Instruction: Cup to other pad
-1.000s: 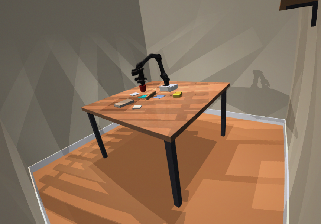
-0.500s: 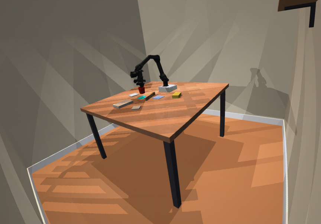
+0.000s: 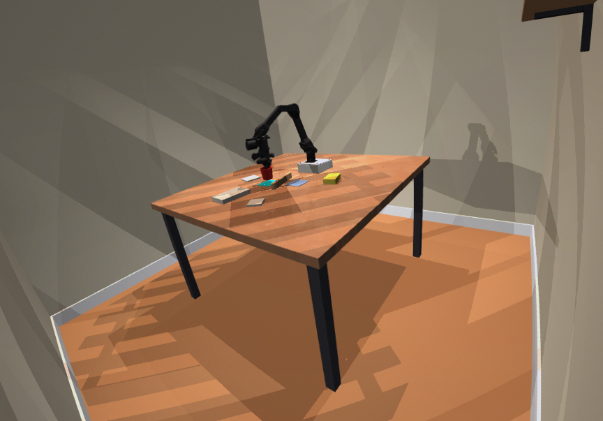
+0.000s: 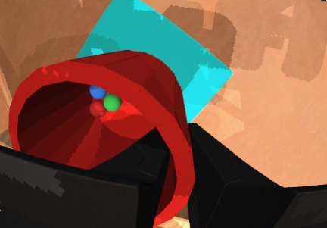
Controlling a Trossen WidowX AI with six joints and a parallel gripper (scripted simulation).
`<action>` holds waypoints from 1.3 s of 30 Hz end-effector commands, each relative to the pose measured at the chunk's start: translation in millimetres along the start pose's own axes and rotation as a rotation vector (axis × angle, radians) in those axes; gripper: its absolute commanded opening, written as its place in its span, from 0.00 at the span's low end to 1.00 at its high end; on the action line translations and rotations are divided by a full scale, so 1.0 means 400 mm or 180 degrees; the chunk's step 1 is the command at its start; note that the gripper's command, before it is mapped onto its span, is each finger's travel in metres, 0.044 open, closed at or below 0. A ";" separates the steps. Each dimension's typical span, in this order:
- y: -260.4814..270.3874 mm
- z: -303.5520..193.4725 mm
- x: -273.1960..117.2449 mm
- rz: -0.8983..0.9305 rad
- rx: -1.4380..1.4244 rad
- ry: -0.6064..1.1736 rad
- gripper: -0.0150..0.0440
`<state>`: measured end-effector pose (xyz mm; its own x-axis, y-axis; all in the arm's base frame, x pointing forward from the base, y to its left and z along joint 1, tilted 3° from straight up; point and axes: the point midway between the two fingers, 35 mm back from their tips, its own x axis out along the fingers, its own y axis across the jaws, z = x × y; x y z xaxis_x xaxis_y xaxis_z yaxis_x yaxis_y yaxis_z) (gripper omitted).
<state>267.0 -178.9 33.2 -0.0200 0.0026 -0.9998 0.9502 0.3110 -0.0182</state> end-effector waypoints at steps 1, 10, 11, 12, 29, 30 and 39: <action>-0.003 0.000 0.021 -0.0022 -0.0013 0.0003 0.25; -0.005 -0.001 0.053 -0.0022 -0.0013 0.0003 0.25; -0.005 -0.001 0.054 -0.0022 -0.0013 0.0003 0.25; -0.005 -0.001 0.054 -0.0022 -0.0013 0.0003 0.25; -0.003 -0.002 0.047 -0.0007 0.0000 0.0009 0.43; -0.003 -0.002 0.047 -0.0007 0.0000 0.0009 0.47; -0.003 -0.002 0.041 -0.0007 0.0000 0.0008 0.47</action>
<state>265.0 -178.3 14.3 -0.0245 0.0056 -0.9997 0.9502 0.3110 -0.0215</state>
